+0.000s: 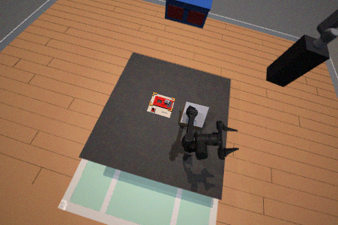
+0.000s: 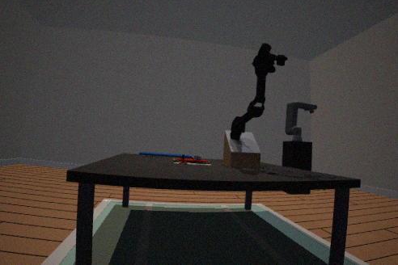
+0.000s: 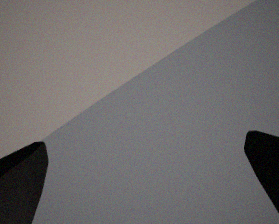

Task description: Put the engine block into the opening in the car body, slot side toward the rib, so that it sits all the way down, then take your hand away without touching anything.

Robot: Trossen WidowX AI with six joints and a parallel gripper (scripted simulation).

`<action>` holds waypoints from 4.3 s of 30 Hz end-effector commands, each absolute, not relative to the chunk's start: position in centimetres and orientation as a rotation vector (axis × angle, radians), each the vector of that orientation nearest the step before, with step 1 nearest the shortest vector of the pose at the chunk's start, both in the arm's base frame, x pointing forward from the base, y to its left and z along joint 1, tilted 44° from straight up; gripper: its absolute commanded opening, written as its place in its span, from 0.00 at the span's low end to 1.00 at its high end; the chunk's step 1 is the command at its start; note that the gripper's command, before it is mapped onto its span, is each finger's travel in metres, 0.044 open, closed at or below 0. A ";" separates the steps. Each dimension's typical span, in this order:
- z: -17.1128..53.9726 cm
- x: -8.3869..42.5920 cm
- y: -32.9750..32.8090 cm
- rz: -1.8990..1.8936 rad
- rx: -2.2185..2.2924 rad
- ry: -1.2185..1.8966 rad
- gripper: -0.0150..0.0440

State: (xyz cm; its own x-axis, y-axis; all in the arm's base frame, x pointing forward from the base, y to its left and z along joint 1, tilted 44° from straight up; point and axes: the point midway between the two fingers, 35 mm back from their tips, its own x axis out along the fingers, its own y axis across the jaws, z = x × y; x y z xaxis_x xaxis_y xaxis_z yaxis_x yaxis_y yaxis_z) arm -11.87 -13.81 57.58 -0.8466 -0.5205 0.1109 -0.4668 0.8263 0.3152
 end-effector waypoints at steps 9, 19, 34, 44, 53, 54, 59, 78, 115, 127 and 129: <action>54.9 -8.3 -21.4 -0.871 0.979 -2.513 1.00; 52.0 -4.6 -26.5 -1.165 1.111 -2.186 1.00; 46.4 2.7 -32.5 -1.441 1.257 -1.648 1.00; 41.3 8.5 -35.2 -1.543 1.325 -1.266 1.00; 36.0 13.4 -36.5 -1.601 1.347 -0.910 1.00; 35.4 13.9 -36.6 -1.606 1.346 -0.870 1.00; 32.5 16.3 -36.7 -1.618 1.334 -0.669 1.00; 21.9 24.1 -34.6 -1.500 1.219 0.065 1.00; 2.3 32.1 -20.9 -0.718 0.848 1.176 1.00; -2.8 31.8 -14.6 -0.350 0.731 1.404 1.00; -3.6 31.6 -13.5 -0.284 0.713 1.435 1.00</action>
State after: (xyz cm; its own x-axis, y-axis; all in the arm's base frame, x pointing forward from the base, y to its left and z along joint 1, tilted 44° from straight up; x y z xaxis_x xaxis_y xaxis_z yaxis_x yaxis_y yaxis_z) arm 32.18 -15.22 -2.26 0.1798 0.1716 -0.9686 0.6408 0.7267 0.2476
